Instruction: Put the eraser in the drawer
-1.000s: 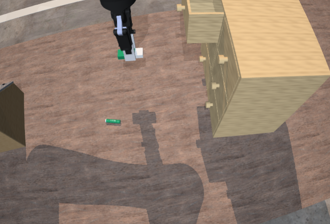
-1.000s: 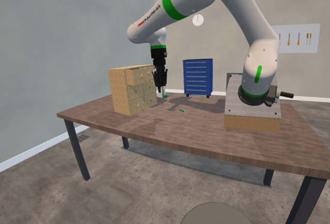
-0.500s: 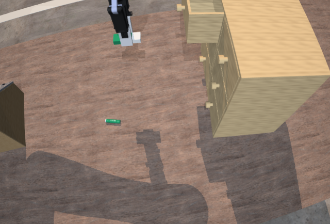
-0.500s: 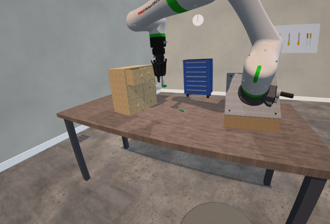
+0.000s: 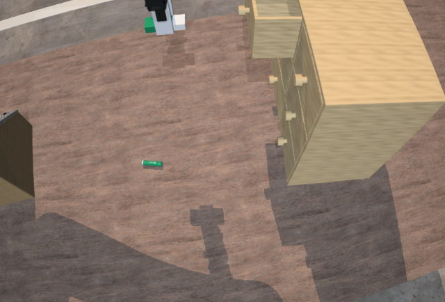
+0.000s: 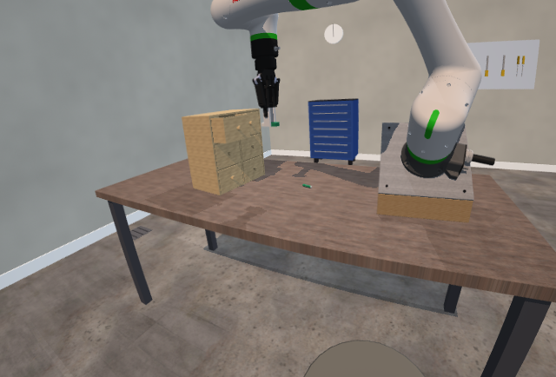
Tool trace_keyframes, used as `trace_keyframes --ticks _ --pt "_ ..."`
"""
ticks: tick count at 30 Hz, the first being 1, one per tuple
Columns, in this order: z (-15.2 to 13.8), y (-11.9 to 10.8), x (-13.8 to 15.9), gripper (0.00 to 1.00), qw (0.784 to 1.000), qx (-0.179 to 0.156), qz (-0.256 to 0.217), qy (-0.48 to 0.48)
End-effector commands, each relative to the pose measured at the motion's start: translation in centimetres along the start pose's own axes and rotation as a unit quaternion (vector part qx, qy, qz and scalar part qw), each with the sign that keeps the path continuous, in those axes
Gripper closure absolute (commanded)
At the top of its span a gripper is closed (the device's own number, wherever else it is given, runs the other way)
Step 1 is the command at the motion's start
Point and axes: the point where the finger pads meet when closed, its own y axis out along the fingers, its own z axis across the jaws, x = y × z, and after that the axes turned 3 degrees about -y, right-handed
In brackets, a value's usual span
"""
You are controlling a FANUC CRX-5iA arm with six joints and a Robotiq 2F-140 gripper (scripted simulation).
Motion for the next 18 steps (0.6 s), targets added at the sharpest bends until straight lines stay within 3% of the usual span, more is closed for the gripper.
trace_keyframes --ticks 1,11,18 --pt "0.0 -1.5 0.0 0.89 1.0 -0.001 0.0 0.0" --pt "0.0 -5.1 -0.1 0.89 1.0 -0.001 0.0 0.0" --pt "0.0 -6.3 -0.1 0.89 1.0 -0.001 0.0 0.0"
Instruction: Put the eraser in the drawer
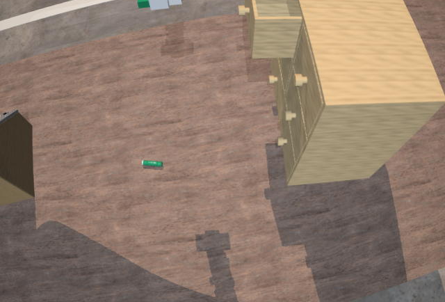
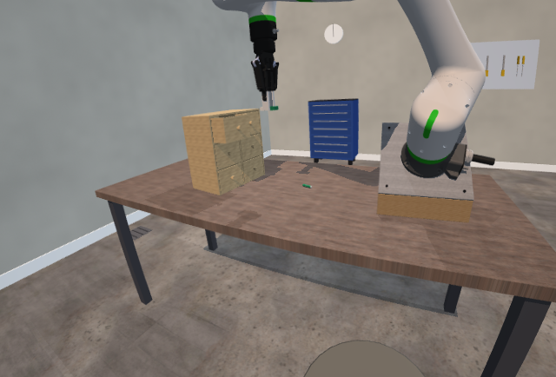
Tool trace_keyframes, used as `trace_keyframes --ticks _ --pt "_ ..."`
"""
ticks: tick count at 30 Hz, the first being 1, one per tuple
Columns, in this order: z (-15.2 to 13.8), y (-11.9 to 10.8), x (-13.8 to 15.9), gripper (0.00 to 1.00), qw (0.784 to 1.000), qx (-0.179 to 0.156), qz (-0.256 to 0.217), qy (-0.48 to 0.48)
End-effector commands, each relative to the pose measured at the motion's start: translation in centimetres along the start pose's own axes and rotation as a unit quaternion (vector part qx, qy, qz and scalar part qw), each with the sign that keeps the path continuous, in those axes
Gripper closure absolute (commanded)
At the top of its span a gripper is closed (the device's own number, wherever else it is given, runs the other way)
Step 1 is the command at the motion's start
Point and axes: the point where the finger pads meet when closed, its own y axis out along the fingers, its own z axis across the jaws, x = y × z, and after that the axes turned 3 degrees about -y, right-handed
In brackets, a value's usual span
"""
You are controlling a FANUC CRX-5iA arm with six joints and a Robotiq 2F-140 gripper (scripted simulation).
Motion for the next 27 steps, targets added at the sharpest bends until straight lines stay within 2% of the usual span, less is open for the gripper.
trace_keyframes --ticks 1,12,27 --pt "0.0 -0.8 0.0 0.89 1.0 0.0 0.0 0.0" --pt "0.0 -2.2 0.0 0.89 1.0 0.0 0.0 0.0" --pt "0.0 -2.4 0.0 0.89 1.0 0.0 0.006 0.0"
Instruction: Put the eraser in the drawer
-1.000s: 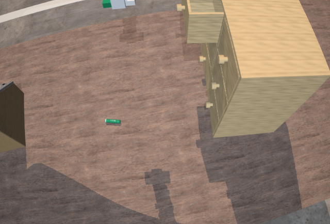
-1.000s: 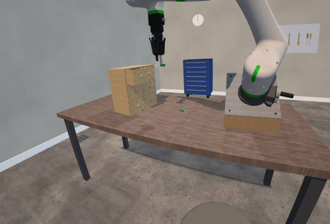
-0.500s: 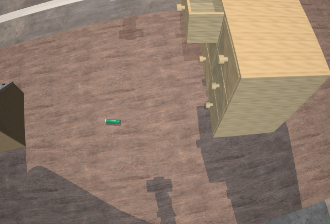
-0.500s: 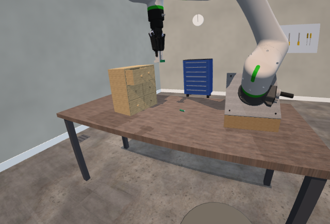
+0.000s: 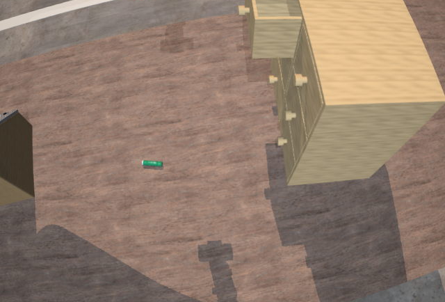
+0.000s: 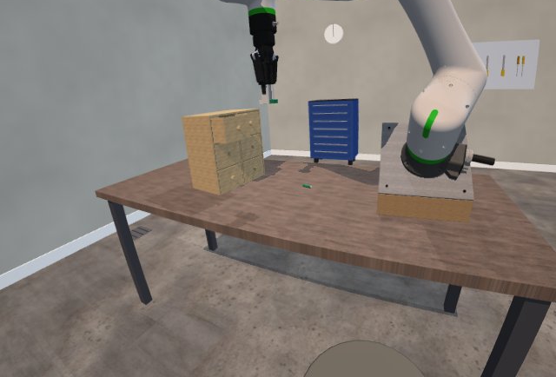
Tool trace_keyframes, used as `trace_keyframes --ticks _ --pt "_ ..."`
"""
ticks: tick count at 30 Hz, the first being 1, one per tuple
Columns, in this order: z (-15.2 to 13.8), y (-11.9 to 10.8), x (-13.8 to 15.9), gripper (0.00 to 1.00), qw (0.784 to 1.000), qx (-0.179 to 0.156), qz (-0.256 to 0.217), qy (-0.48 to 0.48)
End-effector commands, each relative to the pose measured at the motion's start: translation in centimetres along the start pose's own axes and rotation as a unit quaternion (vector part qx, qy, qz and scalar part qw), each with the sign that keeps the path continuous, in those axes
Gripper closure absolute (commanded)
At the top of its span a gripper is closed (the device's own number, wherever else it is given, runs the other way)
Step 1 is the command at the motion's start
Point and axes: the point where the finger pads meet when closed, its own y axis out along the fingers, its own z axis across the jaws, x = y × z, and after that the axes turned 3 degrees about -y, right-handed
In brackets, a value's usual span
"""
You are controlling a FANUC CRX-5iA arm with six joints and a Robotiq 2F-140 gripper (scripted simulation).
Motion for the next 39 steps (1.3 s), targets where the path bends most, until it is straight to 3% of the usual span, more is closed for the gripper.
trace_keyframes --ticks 1,5,10,20,22,23,28,36,39 --pt "0.0 0.0 0.0 0.89 1.0 0.001 0.014 0.0" --pt "0.1 0.1 0.1 0.89 0.999 0.003 0.042 0.0" --pt "0.2 0.5 0.7 0.89 0.983 0.012 0.186 0.002" --pt "-0.1 1.6 2.4 0.89 0.942 0.017 0.336 0.006" --pt "-0.1 1.6 2.4 0.89 0.942 0.017 0.336 0.006" --pt "-0.2 1.7 2.5 0.89 0.924 0.019 0.381 0.007" --pt "-0.3 1.7 2.6 0.89 0.891 0.023 0.454 0.007" --pt "-0.3 1.7 2.4 0.89 0.819 0.03 0.573 0.0" --pt "-0.3 1.7 2.4 0.89 0.819 0.03 0.573 0.0"
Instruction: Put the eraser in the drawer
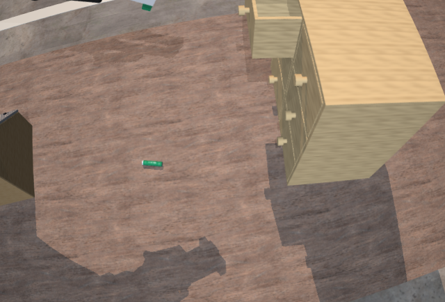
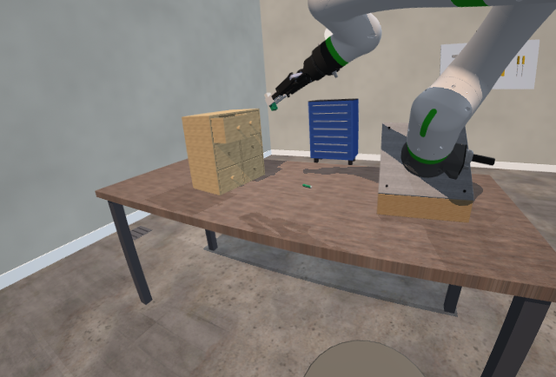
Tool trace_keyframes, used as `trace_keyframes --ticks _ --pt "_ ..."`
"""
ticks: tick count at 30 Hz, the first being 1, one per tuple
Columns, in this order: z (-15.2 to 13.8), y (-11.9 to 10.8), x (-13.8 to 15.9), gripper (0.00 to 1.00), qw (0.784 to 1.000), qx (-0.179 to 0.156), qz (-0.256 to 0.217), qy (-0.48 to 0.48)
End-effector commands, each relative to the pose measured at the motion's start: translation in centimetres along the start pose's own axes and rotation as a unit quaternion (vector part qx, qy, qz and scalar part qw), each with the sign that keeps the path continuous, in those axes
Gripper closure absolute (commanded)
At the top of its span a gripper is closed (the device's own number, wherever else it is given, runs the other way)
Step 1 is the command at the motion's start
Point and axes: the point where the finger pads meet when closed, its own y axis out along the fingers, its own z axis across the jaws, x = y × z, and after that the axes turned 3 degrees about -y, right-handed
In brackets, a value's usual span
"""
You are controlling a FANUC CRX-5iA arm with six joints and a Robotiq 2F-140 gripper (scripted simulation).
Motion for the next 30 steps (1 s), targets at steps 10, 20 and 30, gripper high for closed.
trace_keyframes --ticks 10,20,30 --pt "-0.8 1.6 -0.7 0.89 0.998 -0.014 0.067 -0.011" --pt "-0.8 3.4 -1.6 0.89 0.998 -0.014 0.067 -0.011" --pt "-0.8 6.6 -3.3 0.89 0.998 -0.014 0.067 -0.011"
